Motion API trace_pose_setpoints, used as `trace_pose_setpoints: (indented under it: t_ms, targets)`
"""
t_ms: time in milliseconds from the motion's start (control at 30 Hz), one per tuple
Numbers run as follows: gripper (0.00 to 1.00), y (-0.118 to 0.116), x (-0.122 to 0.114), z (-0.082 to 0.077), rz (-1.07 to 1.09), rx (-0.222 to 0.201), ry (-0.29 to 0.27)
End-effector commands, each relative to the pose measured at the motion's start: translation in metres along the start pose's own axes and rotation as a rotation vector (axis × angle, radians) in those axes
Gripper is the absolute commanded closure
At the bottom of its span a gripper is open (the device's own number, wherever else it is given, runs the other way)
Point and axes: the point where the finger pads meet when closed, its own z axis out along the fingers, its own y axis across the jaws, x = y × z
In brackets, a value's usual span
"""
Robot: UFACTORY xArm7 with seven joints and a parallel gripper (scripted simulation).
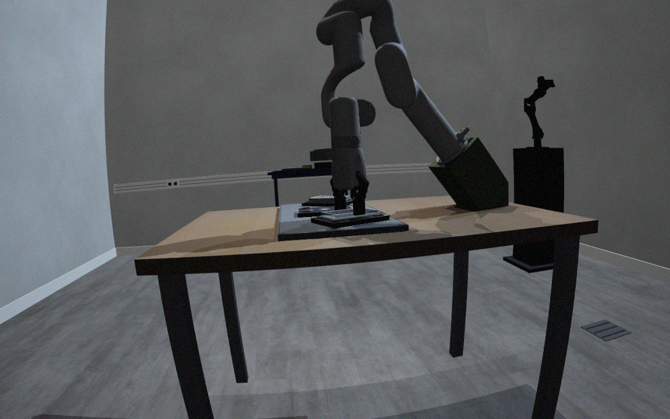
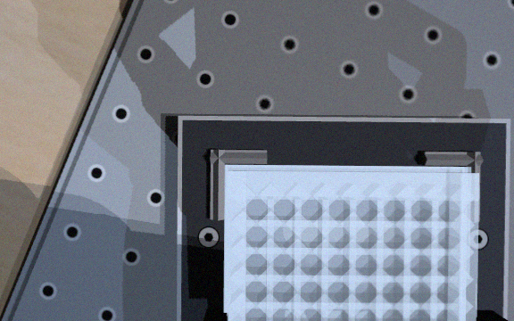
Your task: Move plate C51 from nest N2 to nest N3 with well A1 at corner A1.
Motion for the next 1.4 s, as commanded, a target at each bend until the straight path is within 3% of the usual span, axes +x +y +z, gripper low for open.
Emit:
trace_pose_setpoints:
  t_ms: [0,1367]
  targets:
    - [1.0,-0.0003,0.0008,-0.0003,0.0,0.0,0.002]
    - [1.0,-0.0003,0.0008,-0.0057,0.0,0.0,0.002]
